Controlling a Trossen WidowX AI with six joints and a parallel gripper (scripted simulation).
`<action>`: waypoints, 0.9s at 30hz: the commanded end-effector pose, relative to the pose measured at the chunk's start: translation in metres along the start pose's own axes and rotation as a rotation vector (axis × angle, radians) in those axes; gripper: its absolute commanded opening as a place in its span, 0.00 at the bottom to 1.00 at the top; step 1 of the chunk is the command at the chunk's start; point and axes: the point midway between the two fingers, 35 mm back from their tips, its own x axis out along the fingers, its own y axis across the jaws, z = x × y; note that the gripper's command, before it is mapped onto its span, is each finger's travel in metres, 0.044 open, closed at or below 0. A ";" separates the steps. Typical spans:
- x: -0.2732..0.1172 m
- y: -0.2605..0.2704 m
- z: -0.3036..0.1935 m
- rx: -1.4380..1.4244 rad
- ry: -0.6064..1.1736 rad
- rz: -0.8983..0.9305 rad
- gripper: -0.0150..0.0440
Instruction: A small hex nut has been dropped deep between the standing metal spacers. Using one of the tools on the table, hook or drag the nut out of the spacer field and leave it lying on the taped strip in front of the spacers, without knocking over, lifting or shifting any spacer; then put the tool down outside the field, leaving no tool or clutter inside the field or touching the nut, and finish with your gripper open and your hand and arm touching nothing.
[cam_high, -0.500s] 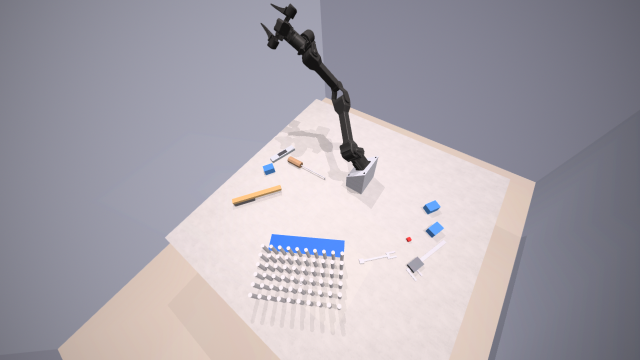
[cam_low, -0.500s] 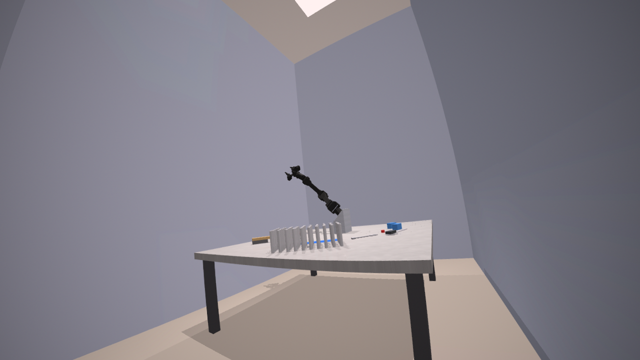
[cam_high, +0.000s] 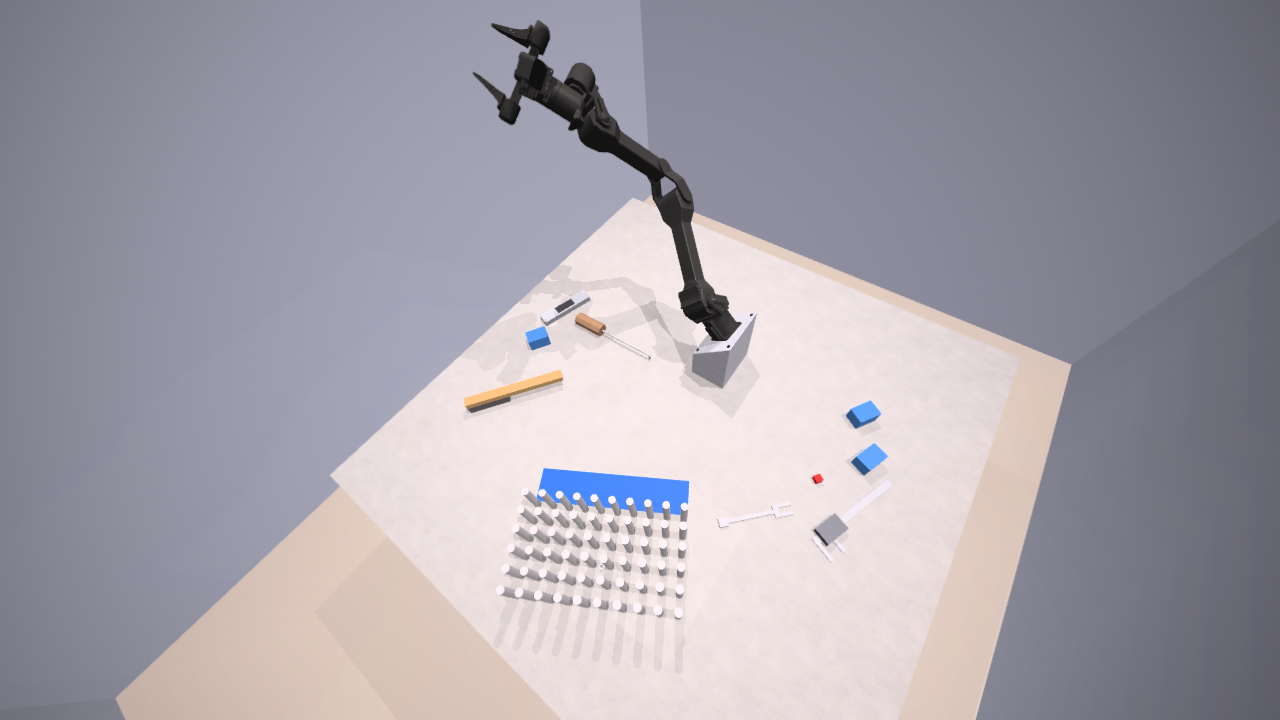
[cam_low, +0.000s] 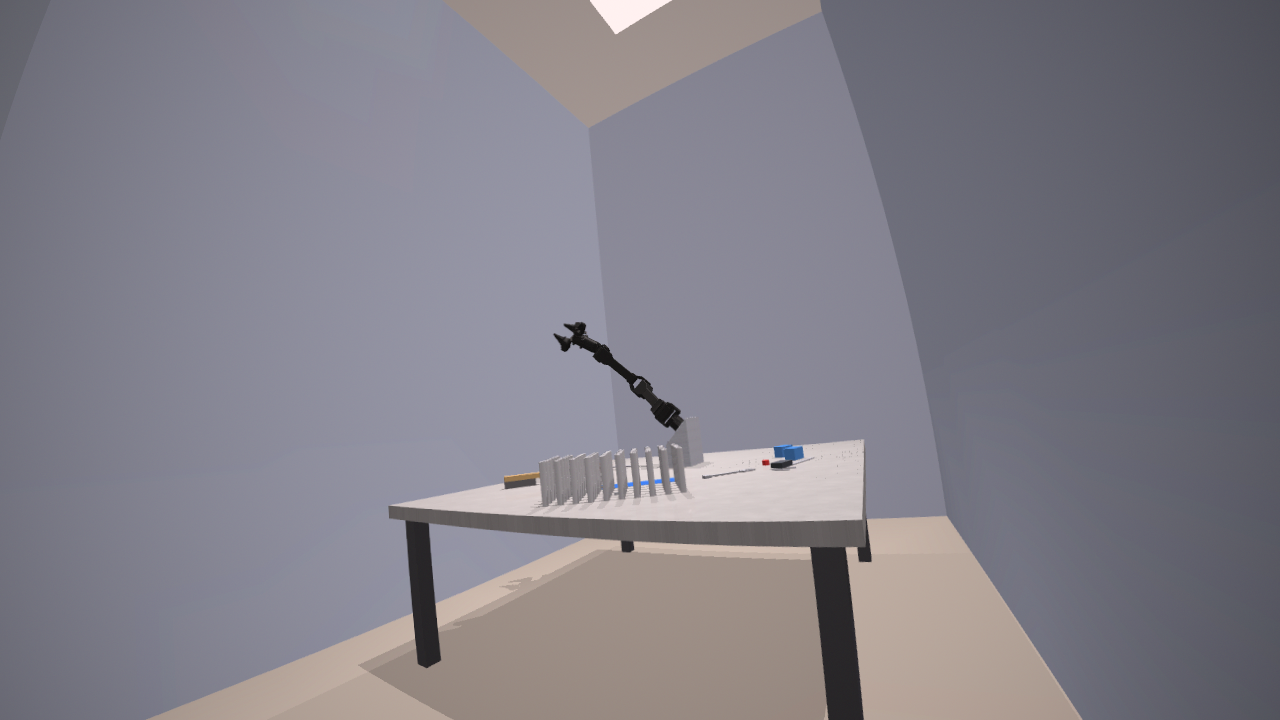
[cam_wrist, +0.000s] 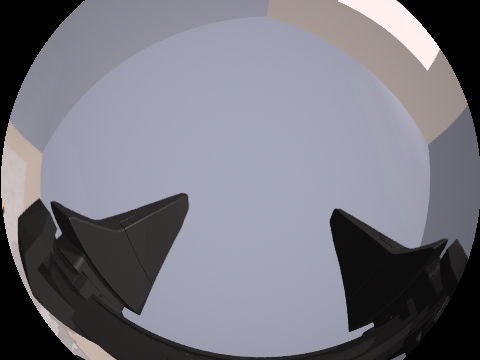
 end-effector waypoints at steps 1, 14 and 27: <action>0.008 0.053 0.051 0.102 -0.066 0.089 1.00; -0.024 0.225 0.181 0.431 -0.177 0.420 1.00; -0.136 0.390 0.265 0.745 -0.121 0.824 1.00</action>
